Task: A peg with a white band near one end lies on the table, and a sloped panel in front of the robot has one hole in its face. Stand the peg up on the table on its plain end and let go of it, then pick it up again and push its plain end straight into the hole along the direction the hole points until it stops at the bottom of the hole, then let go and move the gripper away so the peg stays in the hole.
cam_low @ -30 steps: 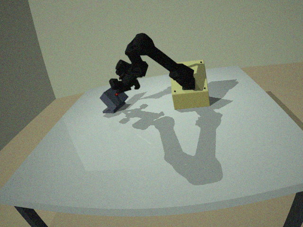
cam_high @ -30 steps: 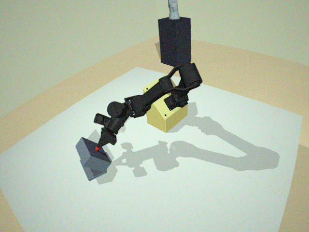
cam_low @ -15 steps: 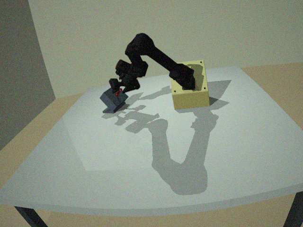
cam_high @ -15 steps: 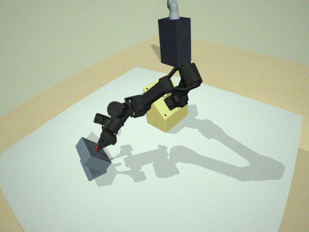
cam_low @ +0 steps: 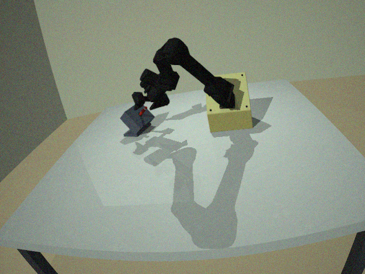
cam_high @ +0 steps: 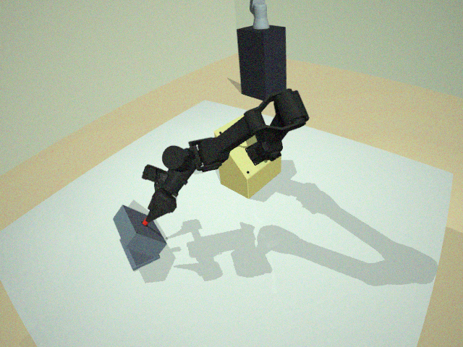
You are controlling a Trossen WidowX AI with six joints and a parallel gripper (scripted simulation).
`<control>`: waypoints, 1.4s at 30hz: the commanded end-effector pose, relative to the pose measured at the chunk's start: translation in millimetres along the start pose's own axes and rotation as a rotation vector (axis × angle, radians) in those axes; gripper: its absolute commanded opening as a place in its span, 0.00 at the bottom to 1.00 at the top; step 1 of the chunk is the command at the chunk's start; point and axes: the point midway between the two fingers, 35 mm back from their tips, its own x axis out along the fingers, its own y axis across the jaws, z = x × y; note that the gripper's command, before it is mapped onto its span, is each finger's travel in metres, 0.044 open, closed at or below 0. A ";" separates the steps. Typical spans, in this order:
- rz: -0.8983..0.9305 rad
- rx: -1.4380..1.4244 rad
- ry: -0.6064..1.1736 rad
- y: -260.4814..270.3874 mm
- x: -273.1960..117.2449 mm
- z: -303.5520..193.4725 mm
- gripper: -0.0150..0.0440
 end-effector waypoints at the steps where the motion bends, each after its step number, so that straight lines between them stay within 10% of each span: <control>1: -0.003 -0.001 0.006 -1.1 -4.9 -1.4 1.00; 42: -0.007 0.000 0.002 1.8 -50.2 6.4 1.00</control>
